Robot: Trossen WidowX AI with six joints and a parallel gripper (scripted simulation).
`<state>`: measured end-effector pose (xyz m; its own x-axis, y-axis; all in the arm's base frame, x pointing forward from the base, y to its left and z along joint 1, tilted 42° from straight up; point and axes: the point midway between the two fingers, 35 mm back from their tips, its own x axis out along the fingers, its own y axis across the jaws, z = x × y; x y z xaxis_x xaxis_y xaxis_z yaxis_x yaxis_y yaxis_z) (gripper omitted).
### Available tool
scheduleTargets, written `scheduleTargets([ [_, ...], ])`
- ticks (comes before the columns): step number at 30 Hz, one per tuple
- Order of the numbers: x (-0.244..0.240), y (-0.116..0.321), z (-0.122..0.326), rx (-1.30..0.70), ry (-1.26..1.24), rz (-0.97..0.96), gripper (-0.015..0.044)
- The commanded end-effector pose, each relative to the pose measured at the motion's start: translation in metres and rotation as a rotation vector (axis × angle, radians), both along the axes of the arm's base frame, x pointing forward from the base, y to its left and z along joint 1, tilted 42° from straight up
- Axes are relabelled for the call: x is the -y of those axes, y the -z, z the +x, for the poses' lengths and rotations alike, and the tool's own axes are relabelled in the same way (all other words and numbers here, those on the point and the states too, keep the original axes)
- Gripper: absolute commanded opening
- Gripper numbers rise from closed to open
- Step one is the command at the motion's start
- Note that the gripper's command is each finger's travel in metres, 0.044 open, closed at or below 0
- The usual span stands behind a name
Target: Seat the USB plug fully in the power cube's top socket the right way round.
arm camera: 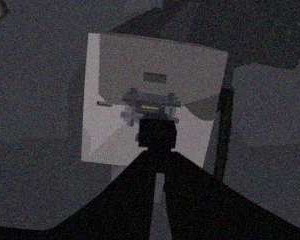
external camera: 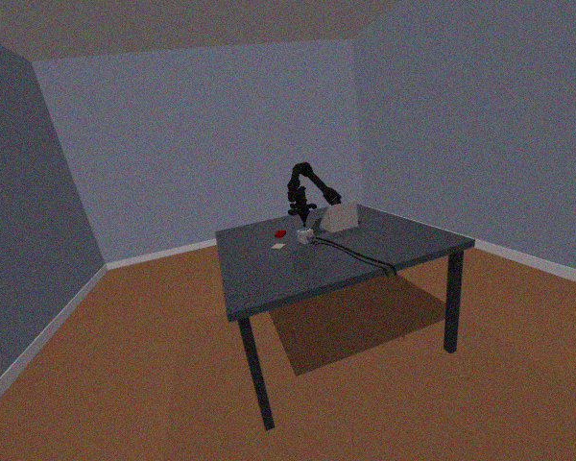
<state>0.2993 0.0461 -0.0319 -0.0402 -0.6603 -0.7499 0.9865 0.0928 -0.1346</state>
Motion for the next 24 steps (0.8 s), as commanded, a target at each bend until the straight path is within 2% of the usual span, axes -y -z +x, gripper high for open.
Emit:
scheduleTargets([
  [1, -0.0033, -0.0027, 0.0018, 0.008, 0.005, 0.007, 0.0],
  [14, -0.0059, -0.006, 0.0012, -0.005, -0.008, 0.005, 0.0],
  [24, -0.0049, -0.0053, 0.0005, -0.163, -0.187, 0.011, 0.0],
])
